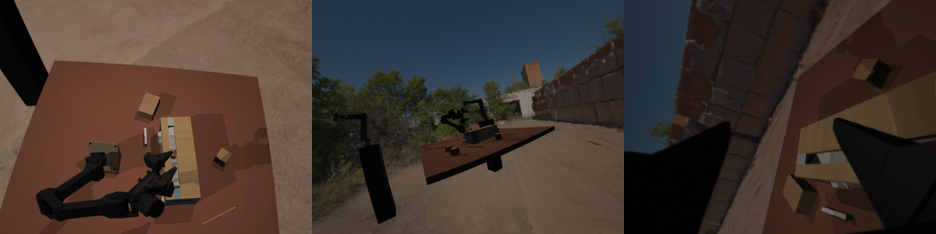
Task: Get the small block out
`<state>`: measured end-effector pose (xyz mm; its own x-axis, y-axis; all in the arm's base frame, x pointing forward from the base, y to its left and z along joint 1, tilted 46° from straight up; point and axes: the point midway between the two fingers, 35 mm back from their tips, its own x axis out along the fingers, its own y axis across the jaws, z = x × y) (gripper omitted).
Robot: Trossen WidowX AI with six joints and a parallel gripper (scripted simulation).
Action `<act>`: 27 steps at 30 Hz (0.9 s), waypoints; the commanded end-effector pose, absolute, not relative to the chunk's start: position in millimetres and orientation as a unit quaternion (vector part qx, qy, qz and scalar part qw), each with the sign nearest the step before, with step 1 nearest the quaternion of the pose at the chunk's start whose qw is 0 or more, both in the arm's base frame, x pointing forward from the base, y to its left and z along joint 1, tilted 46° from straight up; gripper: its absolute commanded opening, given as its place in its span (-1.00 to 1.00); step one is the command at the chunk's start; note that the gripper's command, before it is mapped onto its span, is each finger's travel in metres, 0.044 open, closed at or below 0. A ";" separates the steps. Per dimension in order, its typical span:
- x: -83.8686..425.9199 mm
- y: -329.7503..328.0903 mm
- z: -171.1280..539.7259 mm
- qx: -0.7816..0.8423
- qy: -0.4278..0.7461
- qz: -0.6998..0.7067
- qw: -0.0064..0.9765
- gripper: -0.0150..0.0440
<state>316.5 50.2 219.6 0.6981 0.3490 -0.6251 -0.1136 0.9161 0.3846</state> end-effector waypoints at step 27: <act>291.7 23.3 85.8 0.367 0.387 -0.639 0.554 0.86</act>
<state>291.9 25.9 87.7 -0.0790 -0.3530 -0.9323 0.9960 0.0102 -0.0883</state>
